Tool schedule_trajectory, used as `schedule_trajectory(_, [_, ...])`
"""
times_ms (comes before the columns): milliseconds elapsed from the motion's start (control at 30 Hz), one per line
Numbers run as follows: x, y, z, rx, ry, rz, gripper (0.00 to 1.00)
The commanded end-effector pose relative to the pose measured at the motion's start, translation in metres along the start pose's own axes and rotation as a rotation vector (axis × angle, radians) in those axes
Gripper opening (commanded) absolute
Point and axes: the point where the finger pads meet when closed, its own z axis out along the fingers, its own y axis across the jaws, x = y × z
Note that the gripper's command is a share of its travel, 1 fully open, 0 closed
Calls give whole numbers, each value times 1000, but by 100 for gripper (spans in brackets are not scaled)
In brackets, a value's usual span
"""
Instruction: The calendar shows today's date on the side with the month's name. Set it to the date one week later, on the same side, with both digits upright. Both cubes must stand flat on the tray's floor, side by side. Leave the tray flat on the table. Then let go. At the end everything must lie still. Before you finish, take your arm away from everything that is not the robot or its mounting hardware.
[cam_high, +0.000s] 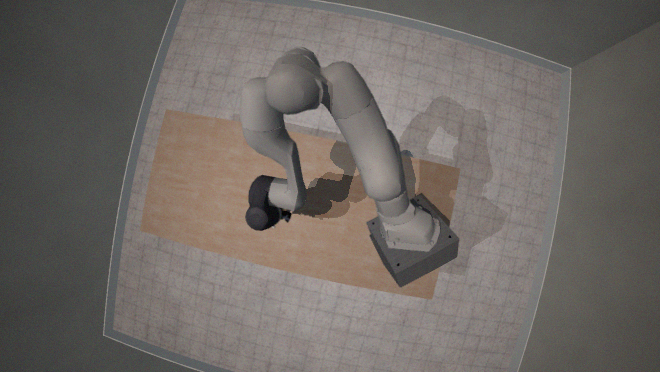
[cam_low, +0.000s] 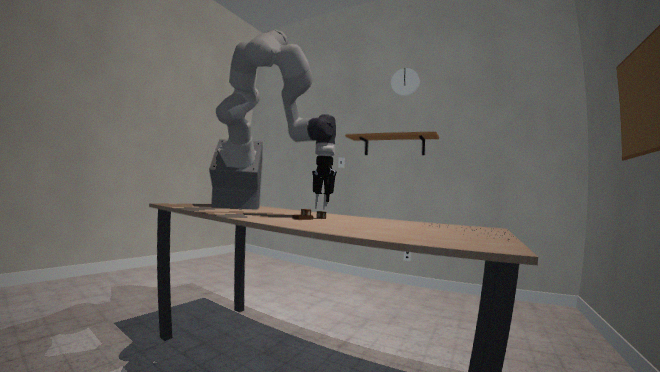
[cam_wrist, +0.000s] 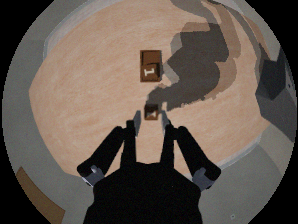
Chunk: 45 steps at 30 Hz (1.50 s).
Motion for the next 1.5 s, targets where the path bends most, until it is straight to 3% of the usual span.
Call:
schedule_trajectory(0, [0,0,2,-1,-1,7,29])
schedule_trajectory(800, [0,0,30,-1,-1,7,29])
schedule_trajectory(1467, [0,0,32,-1,-1,7,29])
